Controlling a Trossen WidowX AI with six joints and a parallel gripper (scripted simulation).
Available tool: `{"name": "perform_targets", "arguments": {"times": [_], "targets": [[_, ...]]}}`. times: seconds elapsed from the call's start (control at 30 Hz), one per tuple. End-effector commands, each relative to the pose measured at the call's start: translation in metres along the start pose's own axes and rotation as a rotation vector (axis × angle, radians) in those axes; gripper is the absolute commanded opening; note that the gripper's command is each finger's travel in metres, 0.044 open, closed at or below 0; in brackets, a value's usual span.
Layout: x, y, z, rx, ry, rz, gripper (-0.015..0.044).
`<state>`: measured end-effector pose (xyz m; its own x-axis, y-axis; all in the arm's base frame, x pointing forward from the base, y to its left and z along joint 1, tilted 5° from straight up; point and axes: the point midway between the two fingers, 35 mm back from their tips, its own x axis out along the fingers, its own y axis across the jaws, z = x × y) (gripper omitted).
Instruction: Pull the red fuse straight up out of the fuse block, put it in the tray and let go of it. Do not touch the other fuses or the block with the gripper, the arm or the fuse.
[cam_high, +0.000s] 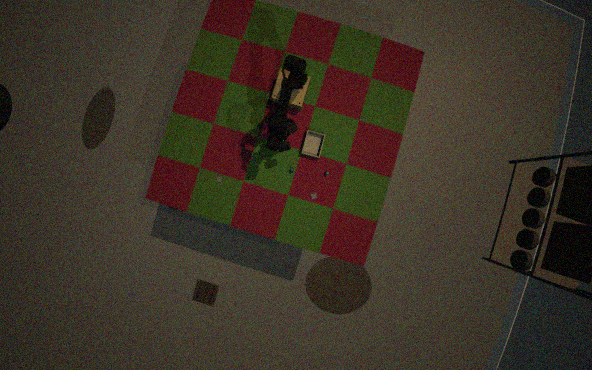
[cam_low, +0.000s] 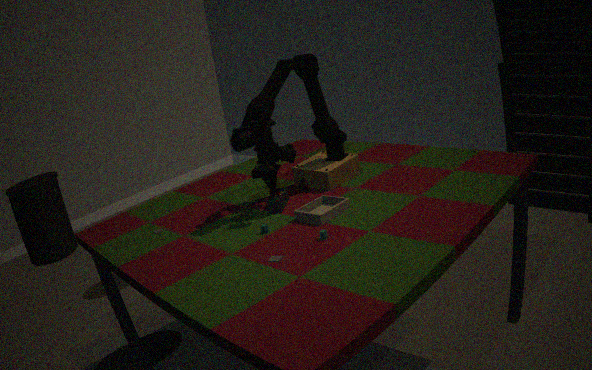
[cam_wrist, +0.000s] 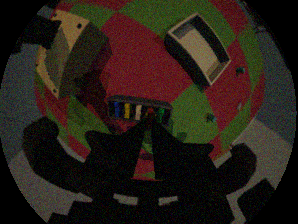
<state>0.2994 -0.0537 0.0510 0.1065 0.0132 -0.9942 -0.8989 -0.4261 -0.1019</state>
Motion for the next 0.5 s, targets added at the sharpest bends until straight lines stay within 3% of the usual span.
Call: {"name": "perform_targets", "arguments": {"times": [0.0, 0.47], "targets": [[-0.0028, -0.0001, 0.0000, -0.002, -0.001, -0.001, 0.0000], [-0.0097, 0.0001, 0.0003, -0.002, -0.002, -0.001, 0.0000]]}}
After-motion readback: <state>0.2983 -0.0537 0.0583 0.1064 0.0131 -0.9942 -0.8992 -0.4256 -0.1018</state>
